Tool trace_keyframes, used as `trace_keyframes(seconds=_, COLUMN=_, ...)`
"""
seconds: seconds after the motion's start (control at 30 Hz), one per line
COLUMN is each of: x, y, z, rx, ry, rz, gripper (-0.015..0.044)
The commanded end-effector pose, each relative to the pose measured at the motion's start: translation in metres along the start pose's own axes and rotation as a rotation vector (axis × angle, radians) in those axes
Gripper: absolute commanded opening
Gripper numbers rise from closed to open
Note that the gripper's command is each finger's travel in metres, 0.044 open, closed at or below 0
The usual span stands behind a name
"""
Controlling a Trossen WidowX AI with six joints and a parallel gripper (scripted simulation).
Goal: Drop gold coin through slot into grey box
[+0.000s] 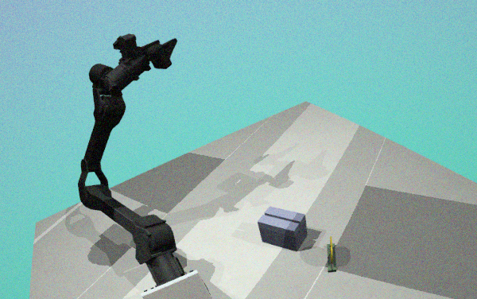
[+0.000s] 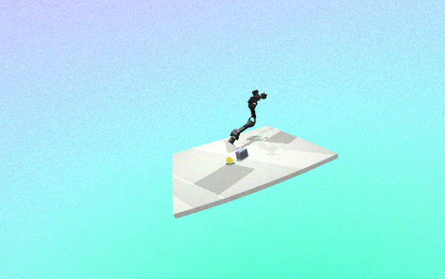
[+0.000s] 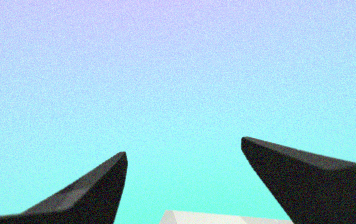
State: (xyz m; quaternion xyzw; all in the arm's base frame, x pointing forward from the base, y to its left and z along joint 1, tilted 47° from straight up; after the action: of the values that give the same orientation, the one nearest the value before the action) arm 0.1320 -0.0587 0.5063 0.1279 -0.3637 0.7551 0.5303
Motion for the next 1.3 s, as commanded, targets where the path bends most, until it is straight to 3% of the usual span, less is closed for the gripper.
trace_keyframes(seconds=0.0, x=-0.002, y=-0.001, z=0.000, rx=-0.001, ry=-0.009, rz=-0.005, gripper=0.0374)
trace_keyframes(seconds=0.27, x=-0.071, y=-0.037, z=0.000, rx=0.085, ry=0.010, rz=-0.184, gripper=0.0164)
trace_keyframes(seconds=0.67, x=-0.209, y=-0.072, z=-0.046, rx=0.465, ry=0.177, rz=-0.453, gripper=0.0161)
trace_keyframes(seconds=0.8, x=-0.258, y=-0.080, z=-0.074, rx=0.708, ry=0.303, rz=-0.457, gripper=0.0161)
trace_keyframes(seconds=0.97, x=-0.314, y=-0.081, z=-0.116, rx=1.032, ry=0.434, rz=-0.354, gripper=0.0161)
trace_keyframes(seconds=1.27, x=-0.382, y=-0.064, z=-0.192, rx=1.456, ry=0.540, rz=0.044, gripper=0.0161)
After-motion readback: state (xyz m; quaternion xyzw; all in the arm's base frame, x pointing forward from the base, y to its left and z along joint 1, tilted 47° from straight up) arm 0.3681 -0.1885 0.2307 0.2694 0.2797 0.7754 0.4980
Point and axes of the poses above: the point midway between the two fingers, 35 mm back from their tips, its own y axis back along the fingers, its own x axis across the jaws, z = x × y, the point moved 9 cm from there along y, back along the fingers, and after that the axes turned 10 degrees about y, right-handed, at the moved point
